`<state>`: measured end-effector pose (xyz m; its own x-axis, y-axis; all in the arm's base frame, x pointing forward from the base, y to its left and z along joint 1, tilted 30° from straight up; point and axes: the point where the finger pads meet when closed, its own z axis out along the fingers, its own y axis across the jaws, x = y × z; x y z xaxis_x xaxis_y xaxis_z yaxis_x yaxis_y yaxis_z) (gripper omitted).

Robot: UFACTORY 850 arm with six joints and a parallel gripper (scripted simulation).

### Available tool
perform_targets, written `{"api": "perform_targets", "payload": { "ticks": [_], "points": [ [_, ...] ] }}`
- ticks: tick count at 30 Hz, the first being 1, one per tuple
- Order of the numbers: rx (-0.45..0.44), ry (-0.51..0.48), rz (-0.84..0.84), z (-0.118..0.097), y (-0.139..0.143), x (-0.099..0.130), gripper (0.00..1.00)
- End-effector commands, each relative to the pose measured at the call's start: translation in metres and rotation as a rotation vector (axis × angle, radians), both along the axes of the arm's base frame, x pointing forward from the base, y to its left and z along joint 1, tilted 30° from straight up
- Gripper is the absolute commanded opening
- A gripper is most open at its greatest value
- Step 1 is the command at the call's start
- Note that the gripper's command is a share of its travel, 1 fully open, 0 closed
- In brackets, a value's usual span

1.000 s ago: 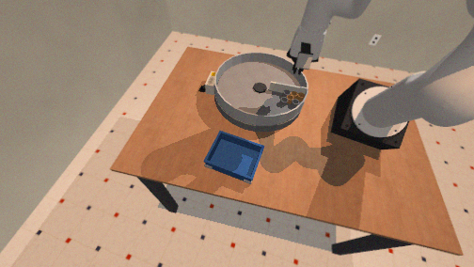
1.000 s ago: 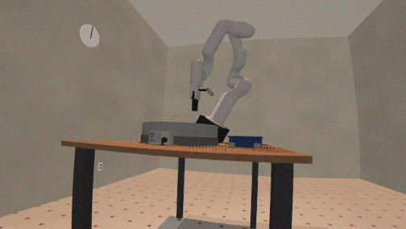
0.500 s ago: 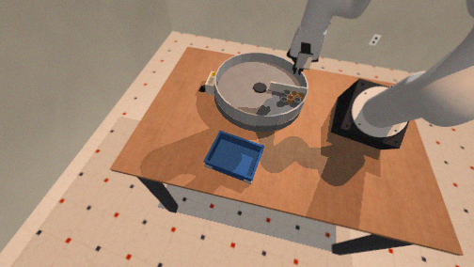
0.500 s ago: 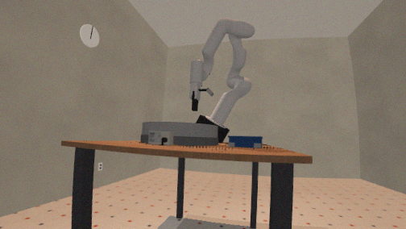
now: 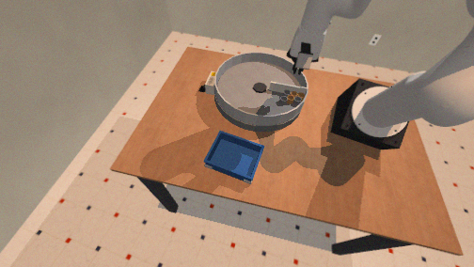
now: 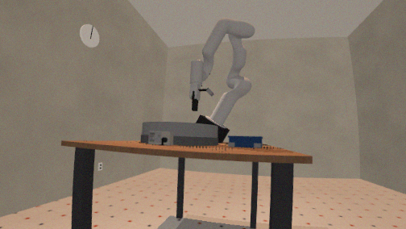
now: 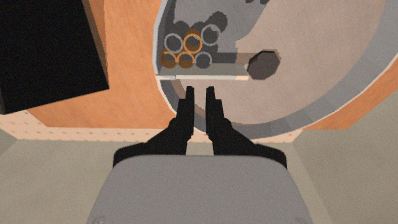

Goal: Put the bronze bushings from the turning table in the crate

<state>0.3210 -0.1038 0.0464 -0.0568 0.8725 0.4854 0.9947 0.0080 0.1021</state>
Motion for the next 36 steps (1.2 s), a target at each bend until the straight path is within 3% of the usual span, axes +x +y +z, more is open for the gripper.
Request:
{"api": "perform_targets", "payload": {
  "ticks": [1,36],
  "points": [
    [-0.001,-0.001,0.0,0.0003,-0.0005,0.0005,0.13],
    [-0.001,-0.001,0.0,0.0003,-0.0005,0.0005,0.13]
  ]
}}
